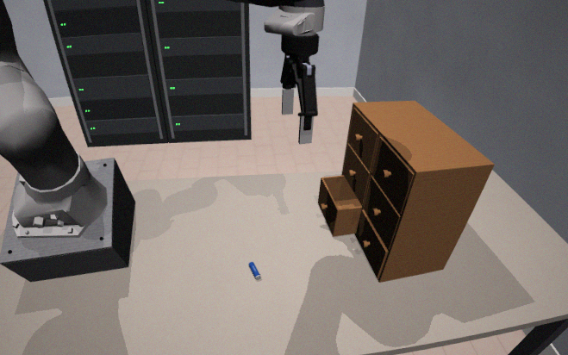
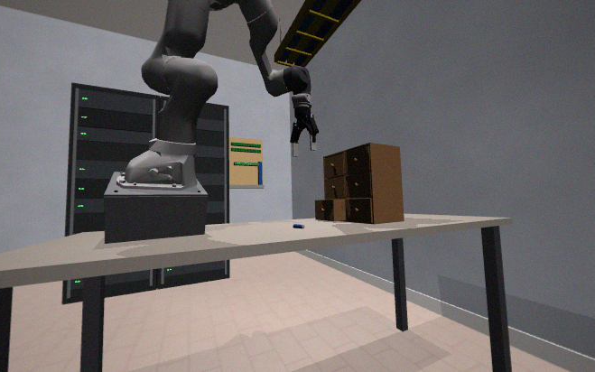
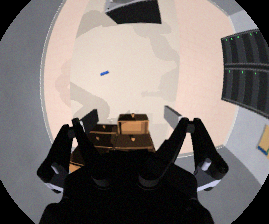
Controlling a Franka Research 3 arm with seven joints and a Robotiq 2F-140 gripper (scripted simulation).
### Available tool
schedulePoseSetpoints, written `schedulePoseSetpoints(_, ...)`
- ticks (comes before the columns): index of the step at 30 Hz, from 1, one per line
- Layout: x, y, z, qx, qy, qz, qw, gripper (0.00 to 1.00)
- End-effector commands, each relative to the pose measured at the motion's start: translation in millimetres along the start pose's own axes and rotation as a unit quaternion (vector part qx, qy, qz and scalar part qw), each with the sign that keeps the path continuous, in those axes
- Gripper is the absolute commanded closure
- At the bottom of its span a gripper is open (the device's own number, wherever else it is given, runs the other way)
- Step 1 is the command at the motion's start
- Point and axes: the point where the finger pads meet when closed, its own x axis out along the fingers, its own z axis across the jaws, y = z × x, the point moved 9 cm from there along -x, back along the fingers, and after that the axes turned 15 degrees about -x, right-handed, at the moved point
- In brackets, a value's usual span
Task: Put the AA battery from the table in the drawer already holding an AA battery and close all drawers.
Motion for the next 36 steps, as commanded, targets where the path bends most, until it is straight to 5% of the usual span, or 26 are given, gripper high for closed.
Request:
schedulePoseSetpoints(1,0.4,0.1,-0.1,0.022,0.001,0.002,1.0,0.0)
schedulePoseSetpoints(24,11.6,-10.8,-5.2,0.055,-0.008,0.003,0.998,0.0)
schedulePoseSetpoints(36,69.4,-63.9,-30.7,0.21,-0.052,0.007,0.976,0.0)
